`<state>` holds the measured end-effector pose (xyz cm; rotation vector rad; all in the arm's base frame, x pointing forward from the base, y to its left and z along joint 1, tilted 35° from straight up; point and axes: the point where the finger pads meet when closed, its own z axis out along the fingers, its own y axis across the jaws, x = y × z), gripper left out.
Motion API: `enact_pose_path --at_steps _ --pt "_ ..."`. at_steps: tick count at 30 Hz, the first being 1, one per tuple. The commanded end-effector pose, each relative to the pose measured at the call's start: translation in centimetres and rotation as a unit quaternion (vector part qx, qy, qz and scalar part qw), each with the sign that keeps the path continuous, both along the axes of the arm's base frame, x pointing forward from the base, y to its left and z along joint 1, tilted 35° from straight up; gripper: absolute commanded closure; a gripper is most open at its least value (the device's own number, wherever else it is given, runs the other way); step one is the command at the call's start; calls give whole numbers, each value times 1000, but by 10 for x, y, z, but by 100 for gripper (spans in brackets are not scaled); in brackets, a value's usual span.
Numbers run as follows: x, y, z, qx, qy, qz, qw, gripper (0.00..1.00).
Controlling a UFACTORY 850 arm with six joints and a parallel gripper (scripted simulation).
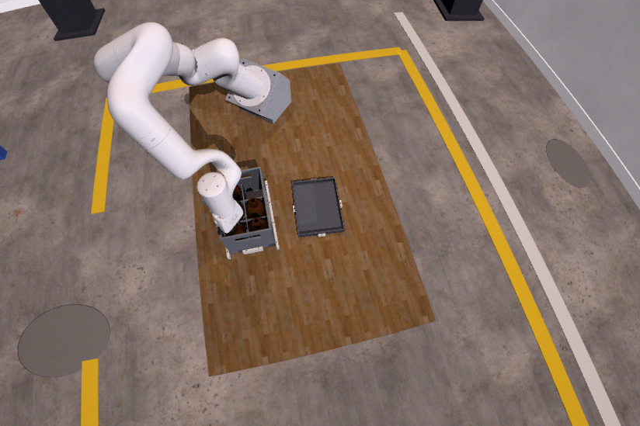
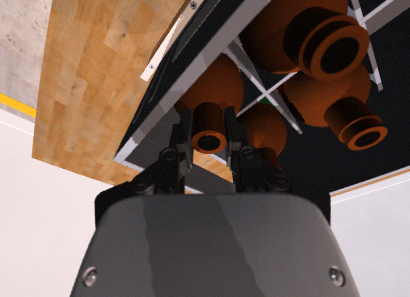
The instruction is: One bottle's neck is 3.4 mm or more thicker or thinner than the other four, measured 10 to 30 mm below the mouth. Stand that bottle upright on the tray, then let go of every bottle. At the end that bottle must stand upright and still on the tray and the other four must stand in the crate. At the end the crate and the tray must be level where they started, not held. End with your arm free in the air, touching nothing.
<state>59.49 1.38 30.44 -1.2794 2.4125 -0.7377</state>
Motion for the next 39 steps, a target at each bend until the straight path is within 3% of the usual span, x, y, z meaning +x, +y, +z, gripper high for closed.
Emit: enact_pose_path --at_steps 1,39 --pt "0 0 1 0 -1 0 1000 100" --pt "-11 9 24 0 -1 0 1000 100"
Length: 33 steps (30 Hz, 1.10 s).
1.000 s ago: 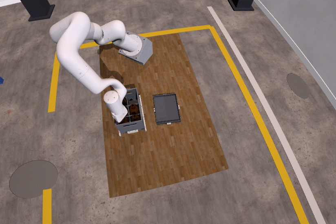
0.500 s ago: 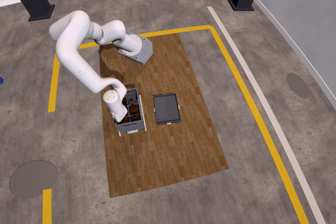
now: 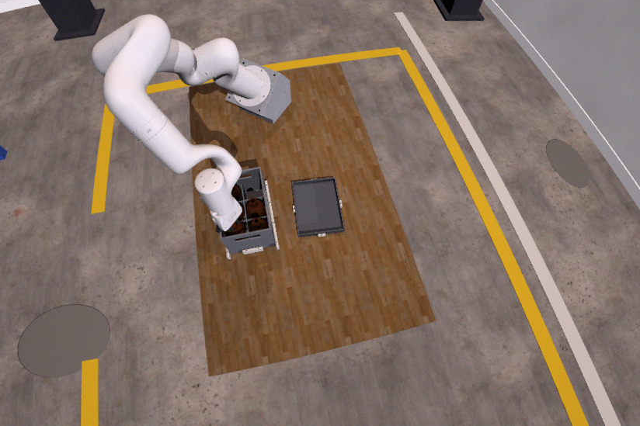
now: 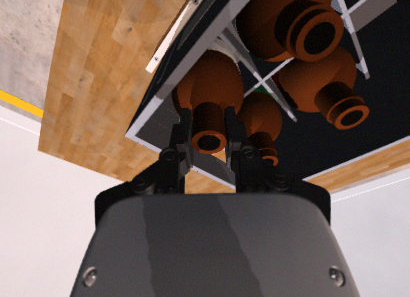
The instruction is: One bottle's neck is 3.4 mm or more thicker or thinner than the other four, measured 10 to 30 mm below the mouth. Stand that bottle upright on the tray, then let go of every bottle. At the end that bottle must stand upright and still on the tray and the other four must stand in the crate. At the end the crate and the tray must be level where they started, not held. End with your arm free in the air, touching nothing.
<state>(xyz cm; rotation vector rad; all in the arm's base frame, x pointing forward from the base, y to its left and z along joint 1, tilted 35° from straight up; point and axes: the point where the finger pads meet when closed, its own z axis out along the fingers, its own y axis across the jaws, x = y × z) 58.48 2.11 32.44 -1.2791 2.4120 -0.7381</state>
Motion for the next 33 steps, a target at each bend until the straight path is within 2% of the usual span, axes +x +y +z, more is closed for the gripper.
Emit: enact_pose_path --at_steps 1,14,33 --pt "-2 2 5 0 0 0 1000 100" --pt "-6 5 14 0 0 0 1000 100" --pt "-7 5 15 0 0 0 1000 100"
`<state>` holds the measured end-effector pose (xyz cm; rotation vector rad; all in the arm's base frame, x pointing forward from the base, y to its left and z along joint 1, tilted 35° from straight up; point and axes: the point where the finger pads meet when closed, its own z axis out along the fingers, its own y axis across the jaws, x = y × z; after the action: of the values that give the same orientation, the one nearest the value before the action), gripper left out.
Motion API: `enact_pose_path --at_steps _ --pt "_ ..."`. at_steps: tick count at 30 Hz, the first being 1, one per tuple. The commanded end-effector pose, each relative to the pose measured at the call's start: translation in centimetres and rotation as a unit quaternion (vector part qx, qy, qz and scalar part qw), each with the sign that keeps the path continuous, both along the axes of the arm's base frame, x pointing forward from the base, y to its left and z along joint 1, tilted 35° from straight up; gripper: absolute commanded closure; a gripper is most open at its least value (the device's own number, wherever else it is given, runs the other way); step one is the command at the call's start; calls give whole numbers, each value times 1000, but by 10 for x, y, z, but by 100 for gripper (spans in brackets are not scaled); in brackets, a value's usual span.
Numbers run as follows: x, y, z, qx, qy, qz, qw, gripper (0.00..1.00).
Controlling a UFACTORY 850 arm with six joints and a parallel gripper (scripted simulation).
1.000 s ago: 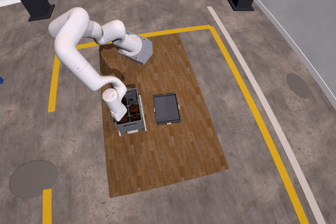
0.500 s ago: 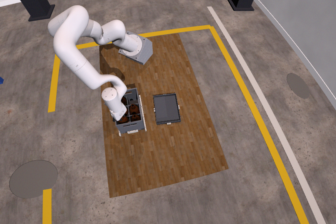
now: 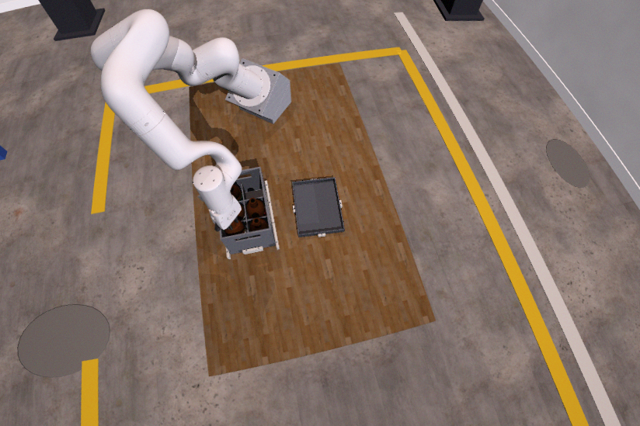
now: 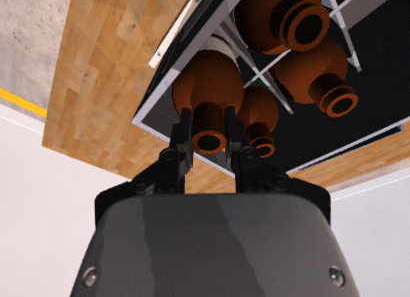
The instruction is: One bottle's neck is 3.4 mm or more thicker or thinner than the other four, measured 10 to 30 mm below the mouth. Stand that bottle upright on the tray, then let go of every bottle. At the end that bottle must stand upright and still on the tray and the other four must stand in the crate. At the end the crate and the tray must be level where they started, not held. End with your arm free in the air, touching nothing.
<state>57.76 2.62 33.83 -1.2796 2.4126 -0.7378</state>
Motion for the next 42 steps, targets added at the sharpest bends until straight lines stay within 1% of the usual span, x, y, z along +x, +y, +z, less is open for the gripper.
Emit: enact_pose_path --at_steps 1,20,42 --pt "0 0 1 0 -1 0 1000 100" --pt "-1 1 3 0 -1 0 1000 100" --pt "-11 7 20 0 -1 0 1000 100"
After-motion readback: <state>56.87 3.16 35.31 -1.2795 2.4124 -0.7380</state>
